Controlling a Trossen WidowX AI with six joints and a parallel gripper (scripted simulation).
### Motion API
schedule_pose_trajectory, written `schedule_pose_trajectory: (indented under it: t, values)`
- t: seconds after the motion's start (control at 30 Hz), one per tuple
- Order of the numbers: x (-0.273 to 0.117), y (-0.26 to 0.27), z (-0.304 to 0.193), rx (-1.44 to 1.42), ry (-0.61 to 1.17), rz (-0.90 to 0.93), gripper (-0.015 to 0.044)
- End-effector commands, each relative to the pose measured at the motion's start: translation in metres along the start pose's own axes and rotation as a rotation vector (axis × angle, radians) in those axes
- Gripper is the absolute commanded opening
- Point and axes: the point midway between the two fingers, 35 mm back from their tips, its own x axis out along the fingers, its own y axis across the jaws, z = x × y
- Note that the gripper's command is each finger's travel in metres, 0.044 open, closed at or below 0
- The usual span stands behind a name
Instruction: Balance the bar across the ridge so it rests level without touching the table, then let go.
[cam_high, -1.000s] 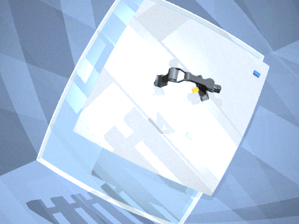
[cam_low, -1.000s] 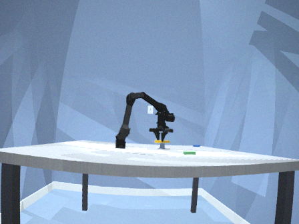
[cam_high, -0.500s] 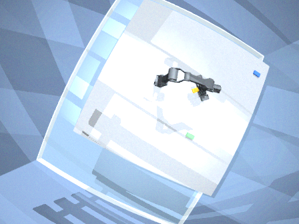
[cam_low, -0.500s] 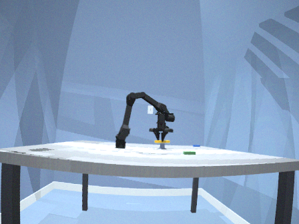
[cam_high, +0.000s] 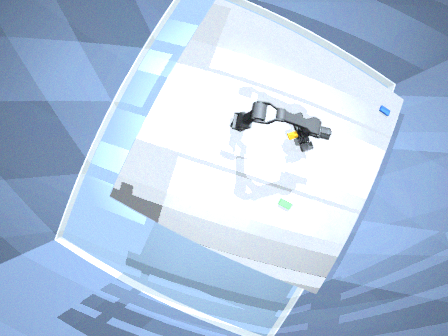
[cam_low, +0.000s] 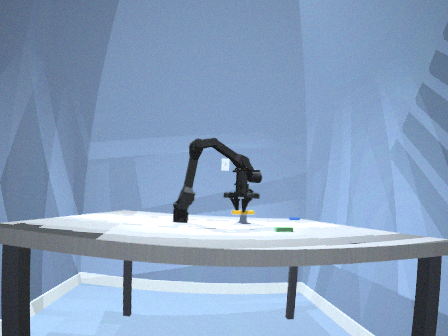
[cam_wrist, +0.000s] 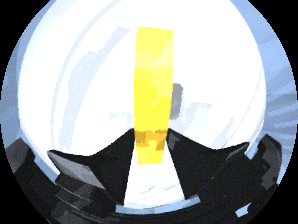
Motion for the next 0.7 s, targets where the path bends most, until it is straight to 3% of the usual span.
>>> schedule_pose_trajectory:
  t: [0.0,0.67]
  values:
    - [0.0,0.0,0.0,0.0,0.0,0.0,0.0171]
    - [0.0,0.0,0.0,0.0,0.0,0.0,0.0185]
